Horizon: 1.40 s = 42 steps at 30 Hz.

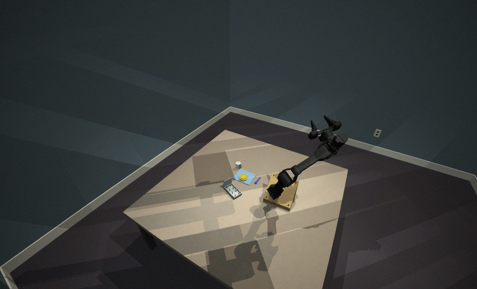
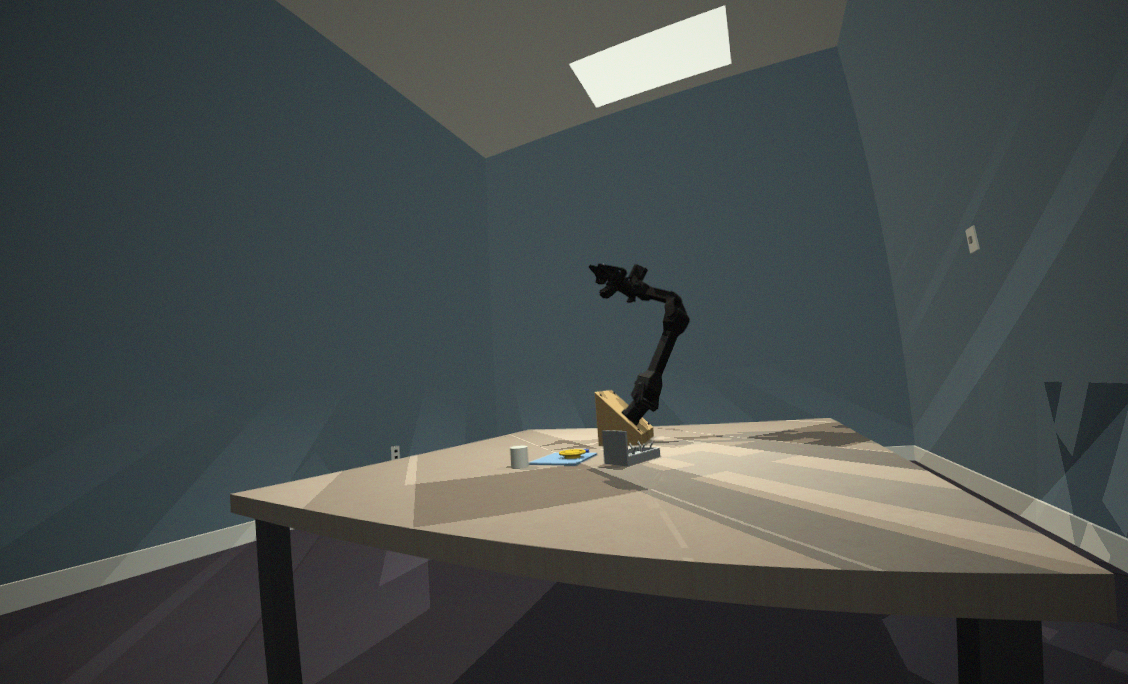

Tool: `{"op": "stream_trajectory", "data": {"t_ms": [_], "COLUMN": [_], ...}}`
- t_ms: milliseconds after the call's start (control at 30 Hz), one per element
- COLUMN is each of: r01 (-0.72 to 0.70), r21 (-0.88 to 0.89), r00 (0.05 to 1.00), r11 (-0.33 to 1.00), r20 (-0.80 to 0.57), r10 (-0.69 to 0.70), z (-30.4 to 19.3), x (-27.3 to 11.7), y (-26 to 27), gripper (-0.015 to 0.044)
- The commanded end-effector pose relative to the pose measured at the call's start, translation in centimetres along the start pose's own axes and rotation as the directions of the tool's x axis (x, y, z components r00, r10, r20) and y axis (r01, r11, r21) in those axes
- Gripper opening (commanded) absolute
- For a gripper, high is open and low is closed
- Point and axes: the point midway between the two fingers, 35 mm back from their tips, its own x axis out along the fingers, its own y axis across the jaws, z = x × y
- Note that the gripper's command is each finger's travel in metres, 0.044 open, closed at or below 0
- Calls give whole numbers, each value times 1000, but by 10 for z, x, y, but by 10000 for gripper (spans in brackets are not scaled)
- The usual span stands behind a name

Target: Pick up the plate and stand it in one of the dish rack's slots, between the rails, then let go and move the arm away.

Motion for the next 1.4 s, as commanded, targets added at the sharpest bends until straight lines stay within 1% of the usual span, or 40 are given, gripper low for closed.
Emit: {"op": "stream_trajectory", "data": {"t_ms": [0,300,433,700,1033,1367], "r01": [1,40,41,110,228,366], "r21": [-3,-138,-208,-337,-484,-603], "r00": [1000,998,996,987,962,921], "r11": [1000,990,977,935,845,709], "r20": [1,53,84,151,243,342], "r10": [-1,-33,-24,-61,-120,-185], "z": [0,21,39,64,98,132], "x": [1,39,58,94,134,168], "y": [0,-11,-9,-26,-53,-84], "gripper": [400,400,400,400,400,400]}}
